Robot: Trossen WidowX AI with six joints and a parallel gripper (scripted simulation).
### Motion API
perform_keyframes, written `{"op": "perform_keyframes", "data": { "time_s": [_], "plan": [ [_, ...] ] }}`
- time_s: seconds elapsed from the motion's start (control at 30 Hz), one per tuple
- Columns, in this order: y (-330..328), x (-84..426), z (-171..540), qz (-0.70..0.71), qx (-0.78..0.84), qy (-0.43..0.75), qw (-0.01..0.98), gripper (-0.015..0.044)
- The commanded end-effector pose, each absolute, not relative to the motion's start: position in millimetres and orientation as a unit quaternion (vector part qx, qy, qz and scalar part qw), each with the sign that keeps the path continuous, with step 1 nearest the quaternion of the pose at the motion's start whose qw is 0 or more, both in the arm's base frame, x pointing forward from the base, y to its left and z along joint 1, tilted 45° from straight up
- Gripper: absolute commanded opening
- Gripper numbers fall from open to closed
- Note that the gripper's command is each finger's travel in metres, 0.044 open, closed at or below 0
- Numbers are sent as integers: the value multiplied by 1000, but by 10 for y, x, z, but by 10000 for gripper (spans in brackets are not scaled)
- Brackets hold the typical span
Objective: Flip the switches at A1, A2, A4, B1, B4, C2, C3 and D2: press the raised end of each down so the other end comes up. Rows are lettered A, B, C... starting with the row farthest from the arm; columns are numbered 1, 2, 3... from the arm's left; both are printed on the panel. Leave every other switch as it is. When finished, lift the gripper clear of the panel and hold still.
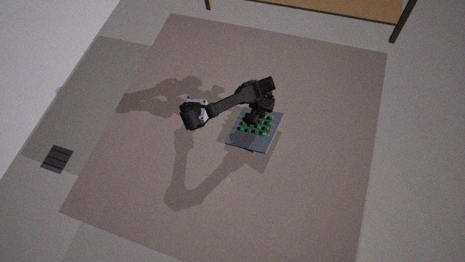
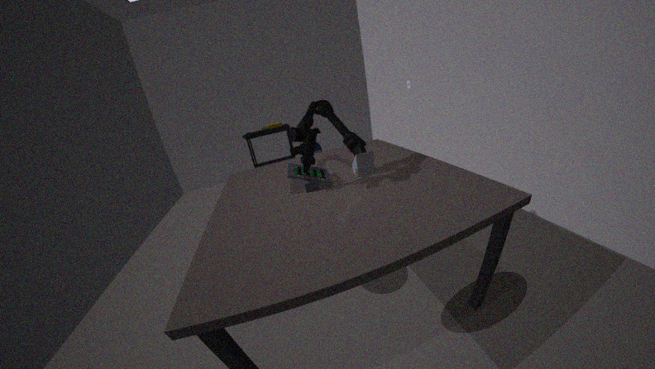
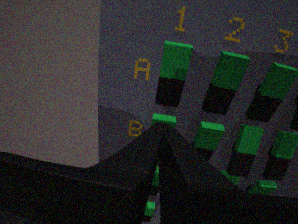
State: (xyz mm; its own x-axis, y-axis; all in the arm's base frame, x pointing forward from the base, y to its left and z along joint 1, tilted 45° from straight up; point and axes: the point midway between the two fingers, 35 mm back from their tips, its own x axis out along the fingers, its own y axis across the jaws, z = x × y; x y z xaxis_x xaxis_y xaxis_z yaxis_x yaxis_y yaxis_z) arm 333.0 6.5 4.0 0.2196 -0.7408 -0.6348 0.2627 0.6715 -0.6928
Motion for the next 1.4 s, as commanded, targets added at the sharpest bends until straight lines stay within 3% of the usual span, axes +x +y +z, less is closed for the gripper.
{"op": "perform_keyframes", "data": {
  "time_s": [0.0, 0.73, 1.03, 1.37],
  "plan": [
    [54, 3332, 32, -336, -229, 527, 746, 0],
    [32, 3339, 14, -336, -229, 527, 746, 0],
    [524, 3170, 414, -332, -233, 519, 753, 0],
    [-47, 2780, 934, -332, -235, 519, 751, 0]
  ]
}}
